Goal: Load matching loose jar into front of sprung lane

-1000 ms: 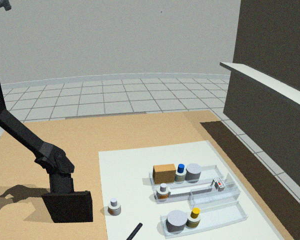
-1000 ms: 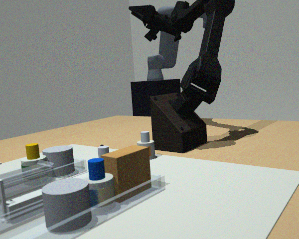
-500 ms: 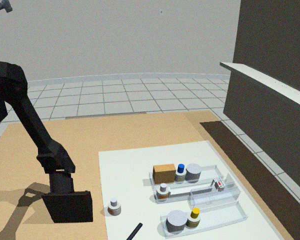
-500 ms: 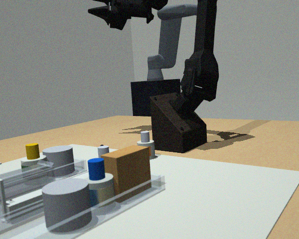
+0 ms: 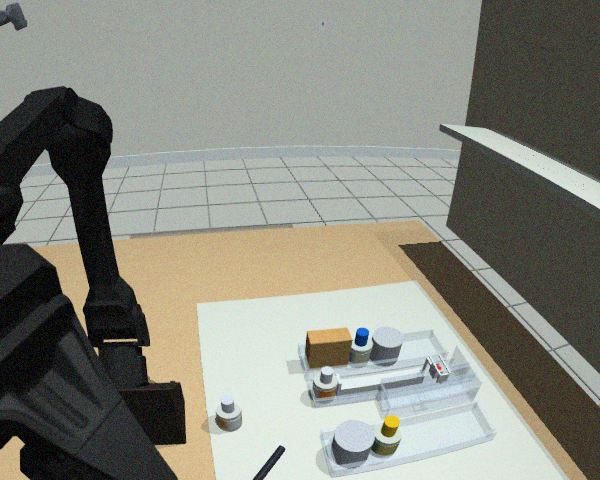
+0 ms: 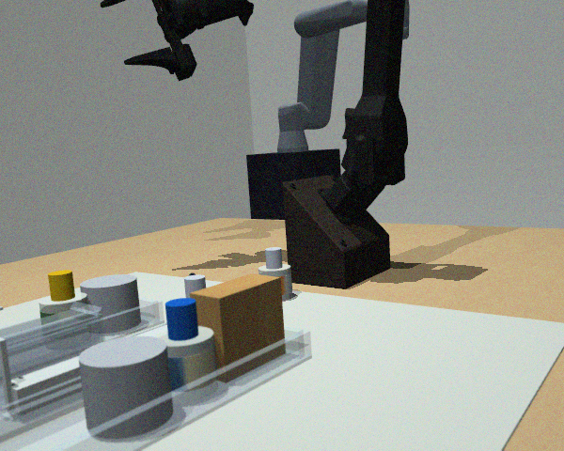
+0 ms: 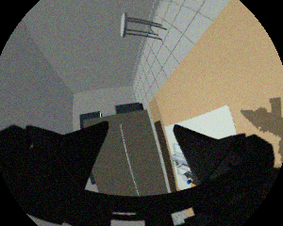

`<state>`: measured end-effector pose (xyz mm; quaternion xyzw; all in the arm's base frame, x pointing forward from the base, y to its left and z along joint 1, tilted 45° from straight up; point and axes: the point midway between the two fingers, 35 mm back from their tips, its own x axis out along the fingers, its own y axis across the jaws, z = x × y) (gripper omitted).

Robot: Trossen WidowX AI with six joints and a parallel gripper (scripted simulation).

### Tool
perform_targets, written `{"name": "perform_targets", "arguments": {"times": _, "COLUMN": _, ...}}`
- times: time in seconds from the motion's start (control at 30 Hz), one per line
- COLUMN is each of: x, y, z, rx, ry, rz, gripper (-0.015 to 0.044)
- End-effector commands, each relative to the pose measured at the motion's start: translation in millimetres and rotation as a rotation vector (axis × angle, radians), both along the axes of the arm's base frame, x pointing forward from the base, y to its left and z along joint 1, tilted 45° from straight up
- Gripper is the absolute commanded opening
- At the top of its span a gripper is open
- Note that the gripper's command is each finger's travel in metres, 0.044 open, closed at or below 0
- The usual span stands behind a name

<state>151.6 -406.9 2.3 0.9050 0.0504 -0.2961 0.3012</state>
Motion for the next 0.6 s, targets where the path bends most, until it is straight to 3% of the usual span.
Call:
{"name": "perform_targets", "arguments": {"times": 0.0, "x": 41.3, "y": 61.3, "z": -2.6, "rx": -0.148, "ry": 0.084, "rz": 0.33, "gripper": 0.044}}
{"name": "perform_targets", "arguments": {"times": 0.27, "x": 74.6, "y": 150.3, "z": -1.6, "rx": -0.348, "ry": 0.115, "rz": 0.813, "gripper": 0.044}}
{"name": "perform_targets", "arguments": {"times": 0.57, "x": 76.1, "y": 255.5, "z": 8.0, "rx": -0.556, "ry": 0.028, "rz": 1.386, "gripper": 0.044}}
